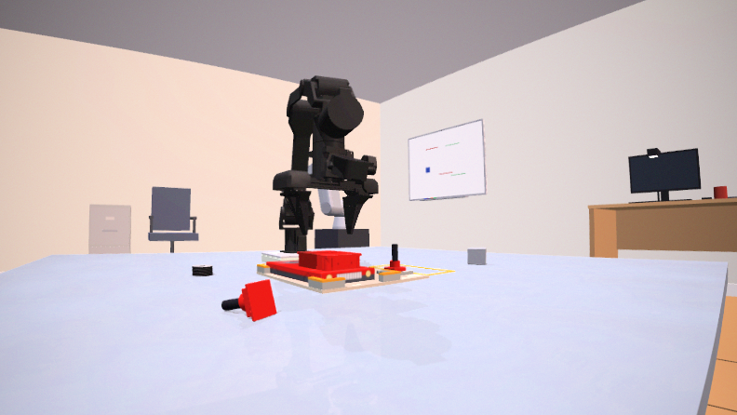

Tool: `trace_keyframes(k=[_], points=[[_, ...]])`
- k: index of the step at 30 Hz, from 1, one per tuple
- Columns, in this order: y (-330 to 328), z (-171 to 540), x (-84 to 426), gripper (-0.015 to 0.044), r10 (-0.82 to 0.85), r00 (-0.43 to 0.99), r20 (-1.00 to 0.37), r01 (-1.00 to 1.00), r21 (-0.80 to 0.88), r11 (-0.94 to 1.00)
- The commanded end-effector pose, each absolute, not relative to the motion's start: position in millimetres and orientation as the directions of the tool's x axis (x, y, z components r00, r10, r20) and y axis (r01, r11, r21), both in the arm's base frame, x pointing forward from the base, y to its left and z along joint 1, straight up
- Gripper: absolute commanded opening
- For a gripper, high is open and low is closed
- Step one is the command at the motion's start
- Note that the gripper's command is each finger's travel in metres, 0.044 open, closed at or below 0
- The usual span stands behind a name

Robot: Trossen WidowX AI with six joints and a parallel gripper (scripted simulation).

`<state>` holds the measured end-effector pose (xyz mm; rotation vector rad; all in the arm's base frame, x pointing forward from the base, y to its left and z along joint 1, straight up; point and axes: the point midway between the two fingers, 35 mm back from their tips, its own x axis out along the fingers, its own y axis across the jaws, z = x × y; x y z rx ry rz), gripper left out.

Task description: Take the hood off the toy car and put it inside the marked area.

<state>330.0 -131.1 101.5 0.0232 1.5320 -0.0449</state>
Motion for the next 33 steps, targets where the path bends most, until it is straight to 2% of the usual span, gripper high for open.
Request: trace_keyframes(k=[1, 33], points=[[-131.2, 97.8, 329.1, 0.0440, -0.017, 0.033, -0.999, 0.042, -0.016, 0.999], [-130.2, 75.7, 328.6, 0.0440, -0.017, 0.033, -0.999, 0.042, -0.015, 0.999]])
